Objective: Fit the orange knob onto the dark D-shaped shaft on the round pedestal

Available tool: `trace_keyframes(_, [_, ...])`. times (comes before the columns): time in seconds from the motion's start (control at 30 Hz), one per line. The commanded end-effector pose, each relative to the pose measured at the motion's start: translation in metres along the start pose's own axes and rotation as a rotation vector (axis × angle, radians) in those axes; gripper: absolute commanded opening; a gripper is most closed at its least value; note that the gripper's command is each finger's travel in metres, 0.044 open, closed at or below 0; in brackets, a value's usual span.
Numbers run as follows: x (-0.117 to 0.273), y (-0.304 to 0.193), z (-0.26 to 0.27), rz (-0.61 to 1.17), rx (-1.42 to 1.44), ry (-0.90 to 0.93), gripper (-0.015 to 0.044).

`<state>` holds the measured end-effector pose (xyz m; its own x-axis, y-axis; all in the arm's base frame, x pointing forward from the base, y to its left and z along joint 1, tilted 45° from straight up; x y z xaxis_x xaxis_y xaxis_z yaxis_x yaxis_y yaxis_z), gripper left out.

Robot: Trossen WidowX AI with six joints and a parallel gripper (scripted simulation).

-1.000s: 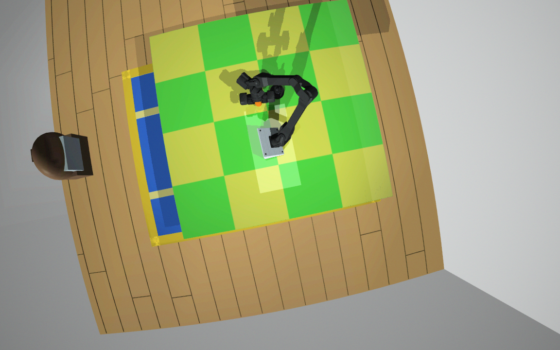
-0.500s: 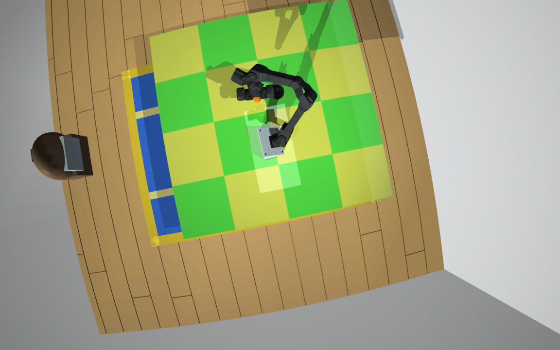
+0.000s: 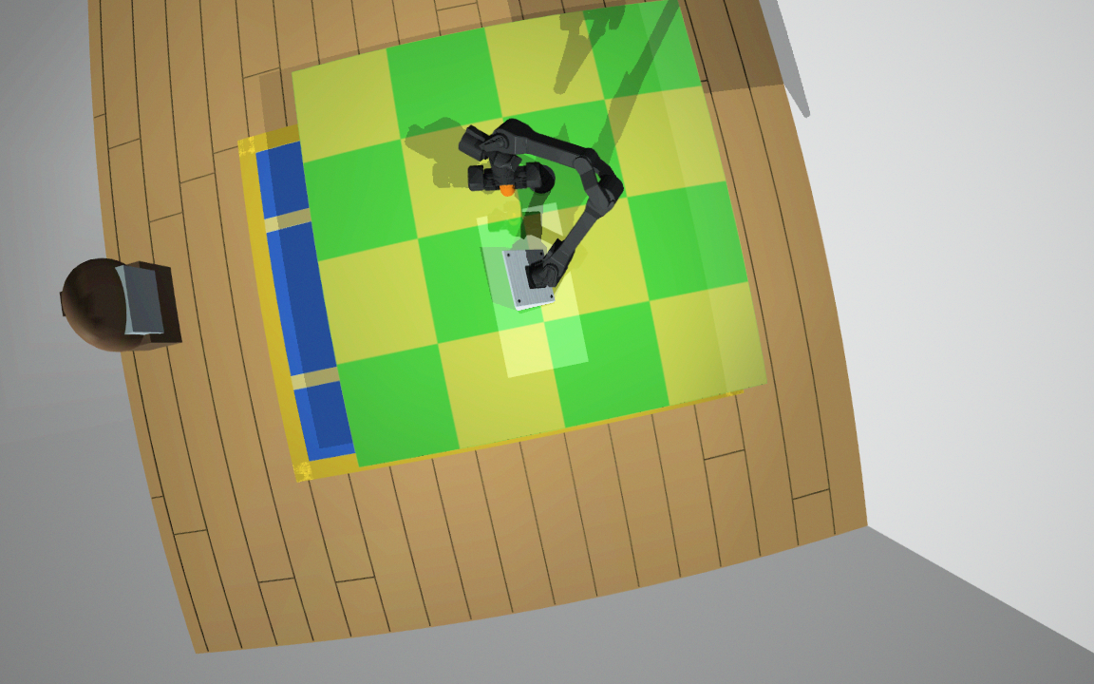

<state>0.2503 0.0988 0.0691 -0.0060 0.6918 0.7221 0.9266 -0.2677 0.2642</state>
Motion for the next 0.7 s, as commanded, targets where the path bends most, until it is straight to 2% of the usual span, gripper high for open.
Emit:
trace_keyframes(0.0, [-0.001, 0.009, -0.005, -0.004, -0.003, 0.012, 0.0000])
trace_keyframes(0.67, [-0.022, 0.053, -0.040, -0.010, 0.013, 0.022, 0.0000])
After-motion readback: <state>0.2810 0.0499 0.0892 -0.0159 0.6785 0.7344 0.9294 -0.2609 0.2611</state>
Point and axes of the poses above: the point midway between the two fingers, 35 mm back from their tips, its own x axis back along the fingers, its own z axis across the jaws, y = z × x, the point moved 2 cm from there along x, back along the fingers, and after that the axes turned 12 degrees about -x, right-handed, at the moved point
